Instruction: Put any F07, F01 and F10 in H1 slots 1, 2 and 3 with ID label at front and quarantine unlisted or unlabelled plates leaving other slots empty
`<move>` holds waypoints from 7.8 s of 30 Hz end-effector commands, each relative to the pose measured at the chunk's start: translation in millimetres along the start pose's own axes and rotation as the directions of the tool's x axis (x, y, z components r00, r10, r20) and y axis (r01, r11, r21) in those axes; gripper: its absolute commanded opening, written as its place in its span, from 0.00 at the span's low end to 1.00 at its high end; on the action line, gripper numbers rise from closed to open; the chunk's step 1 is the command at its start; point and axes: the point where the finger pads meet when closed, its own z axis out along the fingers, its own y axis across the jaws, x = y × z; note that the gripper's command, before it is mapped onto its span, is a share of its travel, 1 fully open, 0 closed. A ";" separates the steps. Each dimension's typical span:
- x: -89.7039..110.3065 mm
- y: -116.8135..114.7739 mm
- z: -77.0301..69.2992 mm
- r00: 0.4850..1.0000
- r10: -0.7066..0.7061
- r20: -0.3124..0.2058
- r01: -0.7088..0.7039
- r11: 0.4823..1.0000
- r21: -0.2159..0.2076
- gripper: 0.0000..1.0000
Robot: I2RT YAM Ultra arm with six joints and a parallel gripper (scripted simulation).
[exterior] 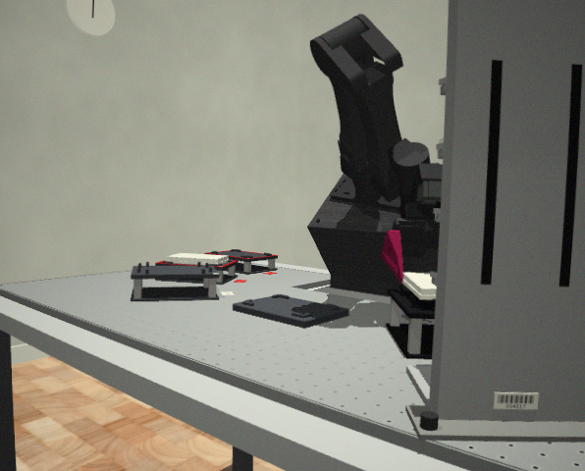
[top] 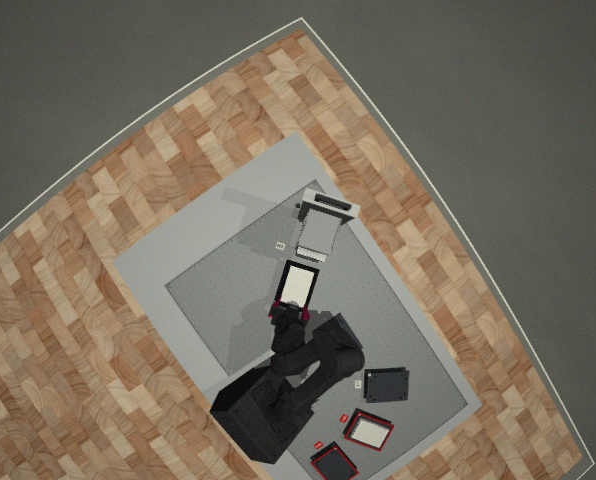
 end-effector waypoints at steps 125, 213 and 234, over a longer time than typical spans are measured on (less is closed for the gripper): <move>-46.8 0.8 -53.8 1.000 0.010 0.019 -0.010 1.000 -0.007 1.00; -148.4 135.9 -90.3 0.610 -0.780 -0.140 0.669 0.601 -0.437 1.00; -158.6 174.0 -82.2 0.250 -0.966 -0.069 0.753 0.239 -0.613 1.00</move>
